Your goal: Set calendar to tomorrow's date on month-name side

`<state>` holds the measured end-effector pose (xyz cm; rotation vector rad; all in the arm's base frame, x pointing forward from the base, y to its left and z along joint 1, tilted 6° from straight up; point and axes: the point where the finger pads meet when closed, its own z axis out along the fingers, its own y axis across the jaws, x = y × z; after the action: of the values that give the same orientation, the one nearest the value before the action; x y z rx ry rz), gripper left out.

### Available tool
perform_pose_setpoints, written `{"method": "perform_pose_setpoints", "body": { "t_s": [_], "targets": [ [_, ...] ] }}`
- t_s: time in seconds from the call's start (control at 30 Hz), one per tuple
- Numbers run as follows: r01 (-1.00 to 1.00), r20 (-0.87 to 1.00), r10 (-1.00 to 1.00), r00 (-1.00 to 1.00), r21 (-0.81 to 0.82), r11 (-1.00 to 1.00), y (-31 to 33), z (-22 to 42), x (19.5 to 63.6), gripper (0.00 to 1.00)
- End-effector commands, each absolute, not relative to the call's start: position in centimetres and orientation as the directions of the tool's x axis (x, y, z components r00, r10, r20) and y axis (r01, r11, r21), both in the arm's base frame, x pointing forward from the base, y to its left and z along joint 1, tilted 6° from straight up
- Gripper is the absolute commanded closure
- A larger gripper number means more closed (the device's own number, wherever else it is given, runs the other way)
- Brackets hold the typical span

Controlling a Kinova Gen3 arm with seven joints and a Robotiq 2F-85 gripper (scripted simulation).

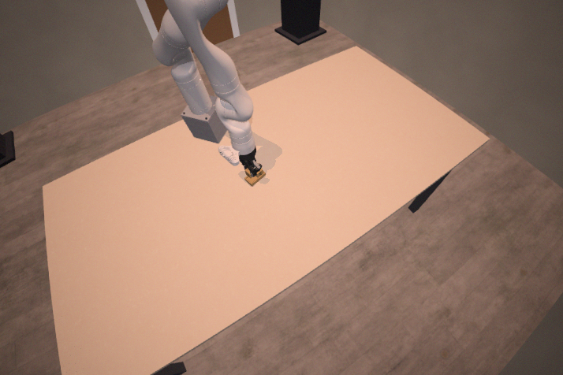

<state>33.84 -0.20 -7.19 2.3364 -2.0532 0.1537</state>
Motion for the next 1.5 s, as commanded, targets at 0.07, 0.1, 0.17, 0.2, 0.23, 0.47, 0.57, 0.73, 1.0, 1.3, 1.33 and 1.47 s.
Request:
{"method": "perform_pose_setpoints", "body": {
  "t_s": [0.07, 0.1, 0.17, 0.2, 0.23, 0.47, 0.57, 0.73, 1.0, 1.3, 1.33, 1.47],
  "targets": [
    [-0.990, 0.095, -0.987, 0.128, -0.046, -0.133, -0.30, -7.20, 34.01, 0.74],
    [-0.990, 0.095, -0.987, 0.128, -0.046, -0.133, -0.31, -7.20, 34.00, 0.74],
    [-0.990, 0.095, -0.987, 0.128, -0.046, -0.133, -0.32, -7.21, 33.96, 0.74],
    [-0.990, 0.095, -0.987, 0.128, -0.045, -0.133, -0.33, -7.21, 33.93, 0.74],
    [-0.990, 0.095, -0.987, 0.128, -0.045, -0.133, -0.34, -7.21, 33.89, 0.74],
    [-0.990, 0.095, -0.987, 0.129, -0.043, -0.134, -0.39, -7.21, 33.70, 0.74],
    [-0.990, 0.095, -0.987, 0.129, -0.042, -0.134, -0.40, -7.21, 33.66, 0.74],
    [-0.990, 0.095, -0.987, 0.129, -0.043, -0.134, -0.40, -7.21, 33.68, 0.74],
    [-0.990, 0.095, -0.987, 0.129, -0.043, -0.134, -0.40, -7.21, 33.68, 0.74],
    [-0.990, 0.095, -0.987, 0.129, -0.043, -0.134, -0.40, -7.21, 33.68, 0.74],
    [-0.990, 0.095, -0.987, 0.129, -0.043, -0.134, -0.40, -7.21, 33.67, 0.74],
    [-0.990, 0.095, -0.987, 0.130, -0.042, -0.135, -0.39, -7.22, 33.65, 0.74]
  ]
}}
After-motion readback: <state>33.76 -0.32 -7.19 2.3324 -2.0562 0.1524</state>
